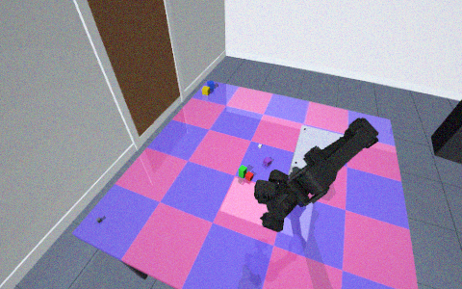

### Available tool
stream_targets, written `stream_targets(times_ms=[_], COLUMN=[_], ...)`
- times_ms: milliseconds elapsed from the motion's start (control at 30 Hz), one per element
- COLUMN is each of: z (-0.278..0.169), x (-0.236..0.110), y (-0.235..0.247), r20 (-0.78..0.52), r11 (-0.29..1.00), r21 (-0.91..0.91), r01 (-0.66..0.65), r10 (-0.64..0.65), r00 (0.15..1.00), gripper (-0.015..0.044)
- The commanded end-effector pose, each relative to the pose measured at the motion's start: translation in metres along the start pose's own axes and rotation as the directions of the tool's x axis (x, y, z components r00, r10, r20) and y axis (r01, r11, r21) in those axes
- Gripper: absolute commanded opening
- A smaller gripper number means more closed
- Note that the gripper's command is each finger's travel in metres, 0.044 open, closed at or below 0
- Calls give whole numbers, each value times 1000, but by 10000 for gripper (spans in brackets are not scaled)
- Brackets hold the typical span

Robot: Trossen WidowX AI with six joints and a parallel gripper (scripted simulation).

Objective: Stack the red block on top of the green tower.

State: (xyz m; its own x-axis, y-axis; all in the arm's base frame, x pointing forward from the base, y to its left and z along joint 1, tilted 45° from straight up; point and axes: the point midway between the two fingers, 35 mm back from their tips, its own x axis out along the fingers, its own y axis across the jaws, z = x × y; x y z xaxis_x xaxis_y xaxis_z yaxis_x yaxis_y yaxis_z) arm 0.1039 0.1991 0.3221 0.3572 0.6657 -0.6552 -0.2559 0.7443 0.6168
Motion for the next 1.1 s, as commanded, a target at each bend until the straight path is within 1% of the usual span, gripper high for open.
stream_targets(times_ms=[0, 133, 367, 567, 800, 1067], z=[5, 10, 21, 28, 29, 24], x=[23, 44, 86, 117, 144, 162], y=[-12, -25, -61, -100, -148, -202], r20=[-37, -75, -165, -262, -371, -438], r11=[999, 996, 986, 976, 966, 943], r21=[-19, -28, 25, 79, 160, 297], r01=[48, 87, 165, 203, 201, 152], r10=[-48, -89, -159, -176, -130, -7], r00=[998, 993, 973, 949, 920, 899], gripper=[440, 440, 440, 440, 440, 440])
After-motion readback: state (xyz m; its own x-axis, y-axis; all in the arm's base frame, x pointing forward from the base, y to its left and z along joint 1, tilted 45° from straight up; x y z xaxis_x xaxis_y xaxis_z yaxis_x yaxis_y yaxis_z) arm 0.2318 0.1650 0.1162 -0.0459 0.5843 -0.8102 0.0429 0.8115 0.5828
